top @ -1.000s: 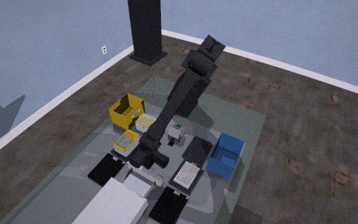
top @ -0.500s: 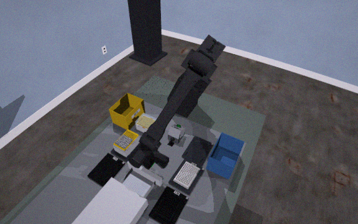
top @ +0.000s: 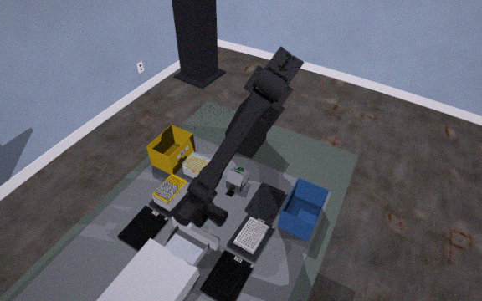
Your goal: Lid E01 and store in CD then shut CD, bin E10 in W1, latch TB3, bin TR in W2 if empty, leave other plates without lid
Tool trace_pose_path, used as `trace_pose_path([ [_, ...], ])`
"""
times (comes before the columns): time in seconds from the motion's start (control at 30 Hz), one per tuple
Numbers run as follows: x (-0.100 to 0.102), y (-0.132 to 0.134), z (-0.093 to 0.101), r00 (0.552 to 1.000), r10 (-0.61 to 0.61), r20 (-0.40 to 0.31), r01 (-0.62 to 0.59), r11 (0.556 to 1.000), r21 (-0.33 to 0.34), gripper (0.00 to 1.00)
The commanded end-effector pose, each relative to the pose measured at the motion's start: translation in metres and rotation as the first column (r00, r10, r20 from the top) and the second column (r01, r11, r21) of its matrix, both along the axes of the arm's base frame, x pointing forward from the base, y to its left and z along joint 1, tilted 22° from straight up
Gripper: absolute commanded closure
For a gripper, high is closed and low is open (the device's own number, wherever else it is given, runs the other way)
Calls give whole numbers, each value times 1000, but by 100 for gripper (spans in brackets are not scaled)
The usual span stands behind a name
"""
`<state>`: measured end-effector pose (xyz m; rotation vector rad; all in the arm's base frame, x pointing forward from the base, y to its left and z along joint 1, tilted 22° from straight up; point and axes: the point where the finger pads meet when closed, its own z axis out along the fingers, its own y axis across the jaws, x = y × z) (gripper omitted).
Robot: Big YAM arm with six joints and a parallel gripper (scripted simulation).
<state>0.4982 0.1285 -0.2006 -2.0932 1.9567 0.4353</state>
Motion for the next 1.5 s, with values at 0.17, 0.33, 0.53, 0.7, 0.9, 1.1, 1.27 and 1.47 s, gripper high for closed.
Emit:
trace_pose_path([
  [0.17,37,-8,7,998,-16,54,16,1000,9,100],
  [0.33,43,-8,7,998,-17,53,17,1000,9,100],
  [0.53,51,-8,8,999,-16,50,16,1000,8,100],
  [0.7,54,-8,8,999,-15,46,15,1000,8,100],
  [0.9,64,-7,8,998,-16,54,16,1000,9,100],
  [1.1,77,-5,19,996,-16,86,15,1000,13,100],
  [1.27,77,-5,19,996,-16,86,15,1000,13,100],
  [1.47,77,-5,19,996,-16,86,15,1000,13,100],
])
